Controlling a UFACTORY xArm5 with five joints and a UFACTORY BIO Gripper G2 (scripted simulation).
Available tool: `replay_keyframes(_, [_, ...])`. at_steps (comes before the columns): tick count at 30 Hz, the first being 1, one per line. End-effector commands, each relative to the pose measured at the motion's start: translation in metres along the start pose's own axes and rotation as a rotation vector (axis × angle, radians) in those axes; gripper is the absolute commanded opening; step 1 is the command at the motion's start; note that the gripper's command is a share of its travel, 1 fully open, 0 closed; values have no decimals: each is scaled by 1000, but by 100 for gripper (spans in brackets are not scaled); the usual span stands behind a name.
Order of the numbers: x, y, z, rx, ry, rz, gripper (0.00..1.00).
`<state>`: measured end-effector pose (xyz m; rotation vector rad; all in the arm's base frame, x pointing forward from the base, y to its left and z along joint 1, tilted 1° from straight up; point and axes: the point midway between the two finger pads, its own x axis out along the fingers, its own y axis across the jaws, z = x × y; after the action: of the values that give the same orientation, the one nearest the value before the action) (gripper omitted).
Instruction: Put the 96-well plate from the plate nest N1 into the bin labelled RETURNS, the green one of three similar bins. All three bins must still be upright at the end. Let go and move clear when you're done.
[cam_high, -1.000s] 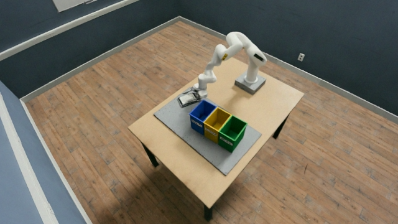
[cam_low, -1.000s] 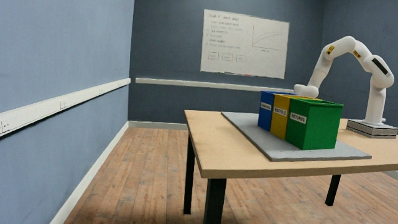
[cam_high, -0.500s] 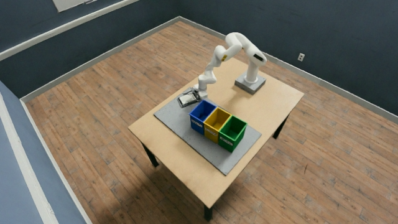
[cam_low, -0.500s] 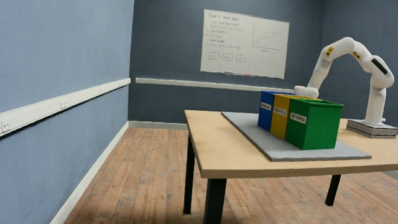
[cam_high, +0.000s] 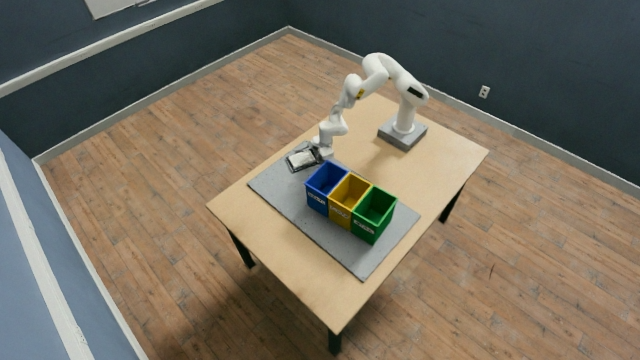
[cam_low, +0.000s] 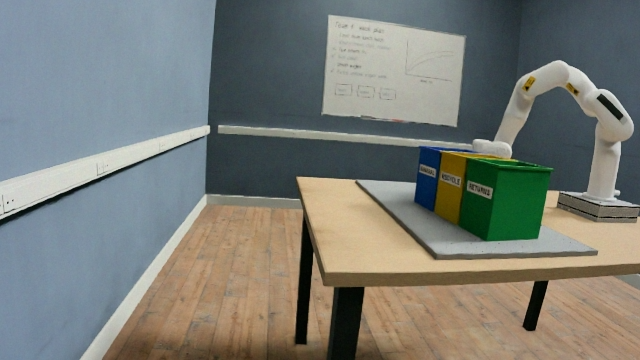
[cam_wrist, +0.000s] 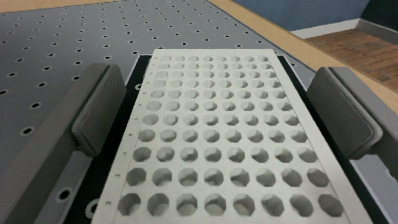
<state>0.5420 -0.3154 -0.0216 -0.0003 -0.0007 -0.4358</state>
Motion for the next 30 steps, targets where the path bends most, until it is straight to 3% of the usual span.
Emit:
replay_keyframes(1, [1, 0, 2, -14, -3, 0, 37])
replay_keyframes(9, [1, 0, 2, -14, -3, 0, 37])
replay_keyframes(10, [1, 0, 2, -14, -3, 0, 0])
replay_keyframes(30, [1, 0, 2, -14, -3, 0, 0])
